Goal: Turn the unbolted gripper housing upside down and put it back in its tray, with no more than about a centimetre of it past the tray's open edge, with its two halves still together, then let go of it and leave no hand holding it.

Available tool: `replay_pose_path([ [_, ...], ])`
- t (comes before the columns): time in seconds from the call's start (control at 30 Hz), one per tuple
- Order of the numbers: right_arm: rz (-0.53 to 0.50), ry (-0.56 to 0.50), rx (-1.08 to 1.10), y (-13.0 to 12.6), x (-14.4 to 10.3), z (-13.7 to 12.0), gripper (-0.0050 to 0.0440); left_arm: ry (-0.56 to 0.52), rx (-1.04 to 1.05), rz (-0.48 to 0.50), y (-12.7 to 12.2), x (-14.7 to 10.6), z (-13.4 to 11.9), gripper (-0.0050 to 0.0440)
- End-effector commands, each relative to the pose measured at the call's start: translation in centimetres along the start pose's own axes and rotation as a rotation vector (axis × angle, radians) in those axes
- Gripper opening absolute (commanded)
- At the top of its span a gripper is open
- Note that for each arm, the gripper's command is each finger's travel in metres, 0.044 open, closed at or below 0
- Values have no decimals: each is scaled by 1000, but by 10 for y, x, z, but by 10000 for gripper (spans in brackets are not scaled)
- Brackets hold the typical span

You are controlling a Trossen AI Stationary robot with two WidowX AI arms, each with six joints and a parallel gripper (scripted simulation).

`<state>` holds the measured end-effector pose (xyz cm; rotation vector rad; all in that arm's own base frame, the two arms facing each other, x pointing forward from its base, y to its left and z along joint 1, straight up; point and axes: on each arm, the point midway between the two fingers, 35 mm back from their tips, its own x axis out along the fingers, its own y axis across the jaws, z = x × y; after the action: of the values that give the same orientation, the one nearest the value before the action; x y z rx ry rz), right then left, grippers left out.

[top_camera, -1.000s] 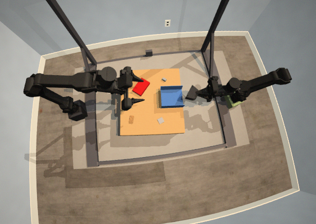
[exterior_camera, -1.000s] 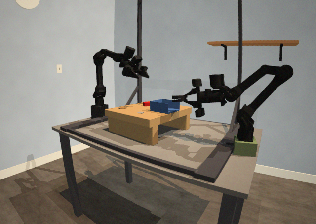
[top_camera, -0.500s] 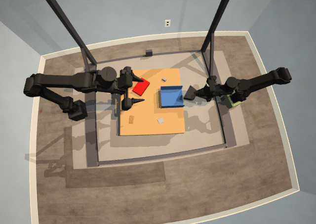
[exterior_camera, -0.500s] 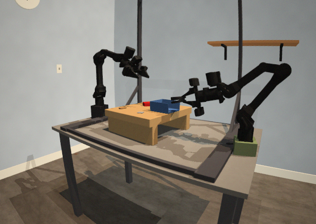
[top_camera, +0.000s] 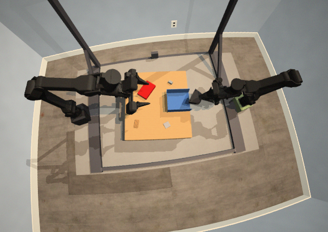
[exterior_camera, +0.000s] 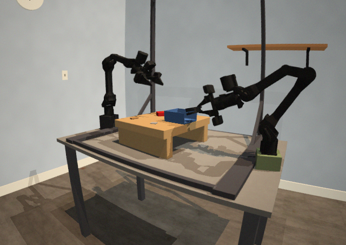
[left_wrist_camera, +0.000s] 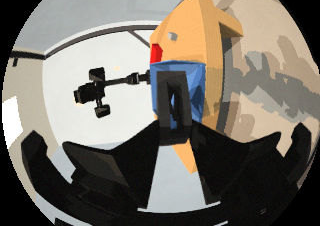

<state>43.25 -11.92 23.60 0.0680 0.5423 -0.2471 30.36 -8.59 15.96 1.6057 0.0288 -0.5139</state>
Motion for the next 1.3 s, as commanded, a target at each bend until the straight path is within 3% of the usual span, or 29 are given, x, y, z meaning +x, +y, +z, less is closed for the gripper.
replay_pose_path([
  [0.0,5,-24,-3,1,-5,9,440,5,7,-10,13,2,0,118],
  [1.27,5,-24,-3,1,-5,9,440,-2,43,-345,18,11,4,118],
])
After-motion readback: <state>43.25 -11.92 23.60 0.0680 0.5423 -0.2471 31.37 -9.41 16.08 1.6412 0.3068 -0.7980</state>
